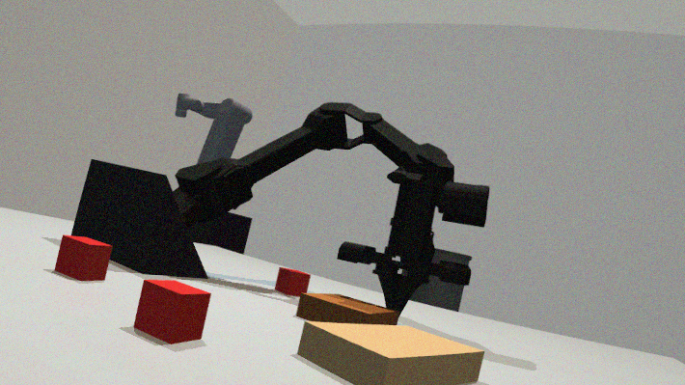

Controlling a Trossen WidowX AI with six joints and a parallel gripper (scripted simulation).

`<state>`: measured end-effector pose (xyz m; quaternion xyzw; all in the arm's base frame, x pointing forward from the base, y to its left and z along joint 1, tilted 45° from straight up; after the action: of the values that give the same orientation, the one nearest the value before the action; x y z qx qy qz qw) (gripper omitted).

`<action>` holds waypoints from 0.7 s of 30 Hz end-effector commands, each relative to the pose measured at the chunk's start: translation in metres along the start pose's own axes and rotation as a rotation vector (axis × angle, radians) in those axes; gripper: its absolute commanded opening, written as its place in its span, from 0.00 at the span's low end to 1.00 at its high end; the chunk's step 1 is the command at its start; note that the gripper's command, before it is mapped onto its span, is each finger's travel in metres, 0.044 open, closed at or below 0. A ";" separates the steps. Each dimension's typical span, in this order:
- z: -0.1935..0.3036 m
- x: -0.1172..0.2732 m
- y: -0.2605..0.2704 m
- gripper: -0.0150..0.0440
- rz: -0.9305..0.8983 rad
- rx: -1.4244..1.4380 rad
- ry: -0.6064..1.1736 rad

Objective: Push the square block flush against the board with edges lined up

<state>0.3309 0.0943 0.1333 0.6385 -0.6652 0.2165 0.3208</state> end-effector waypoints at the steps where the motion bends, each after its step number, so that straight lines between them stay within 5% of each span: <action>1: 0.010 -0.005 -0.001 0.25 -0.013 -0.012 0.011; 21: 0.035 -0.005 -0.007 0.25 -0.013 -0.012 0.013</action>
<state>0.3336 0.0755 0.1141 0.6378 -0.6650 0.2178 0.3216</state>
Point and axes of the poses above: the point midway between the two fingers, 35 mm back from their tips, its own x axis back along the fingers, its own y axis across the jaws, z = x × y, the point moved 7 cm from there along x, back along the fingers, and after that the axes turned 15 degrees about -x, right-handed, at the moved point
